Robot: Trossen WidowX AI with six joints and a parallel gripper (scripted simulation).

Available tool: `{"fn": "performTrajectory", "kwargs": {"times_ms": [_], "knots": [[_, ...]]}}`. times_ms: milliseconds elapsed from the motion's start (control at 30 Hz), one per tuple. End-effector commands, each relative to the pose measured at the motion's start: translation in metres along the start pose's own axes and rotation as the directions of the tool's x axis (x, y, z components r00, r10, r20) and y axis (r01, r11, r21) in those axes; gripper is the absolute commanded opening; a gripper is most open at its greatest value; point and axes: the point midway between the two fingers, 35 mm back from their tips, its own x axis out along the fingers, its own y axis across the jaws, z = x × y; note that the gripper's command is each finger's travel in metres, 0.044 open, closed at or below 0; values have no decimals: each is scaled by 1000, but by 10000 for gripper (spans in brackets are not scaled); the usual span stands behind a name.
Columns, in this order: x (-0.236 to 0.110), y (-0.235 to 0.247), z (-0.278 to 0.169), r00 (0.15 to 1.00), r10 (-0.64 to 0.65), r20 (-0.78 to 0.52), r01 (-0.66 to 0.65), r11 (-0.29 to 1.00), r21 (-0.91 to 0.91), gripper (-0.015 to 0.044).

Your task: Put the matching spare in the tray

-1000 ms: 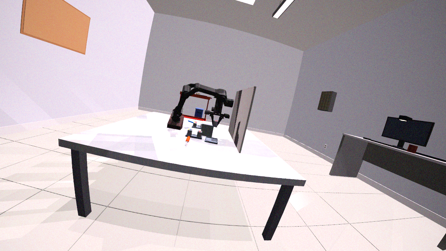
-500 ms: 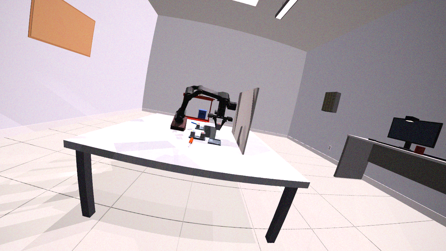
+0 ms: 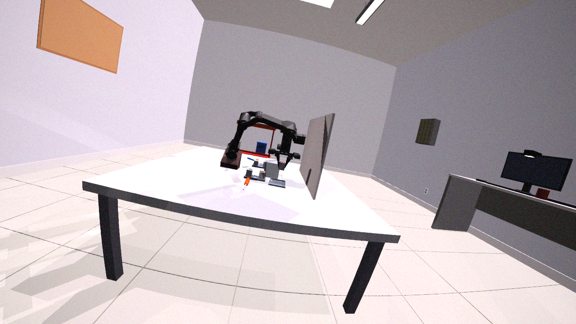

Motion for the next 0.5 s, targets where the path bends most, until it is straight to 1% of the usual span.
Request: {"fn": "performTrajectory", "kwargs": {"times_ms": [0, 467], "knots": [[3, 0, 0, 1000, 0, -2, 0, 1000, -5, 0], [15, 0, 0, 1000, 0, 0, 0, 1000, -4, 0]]}}
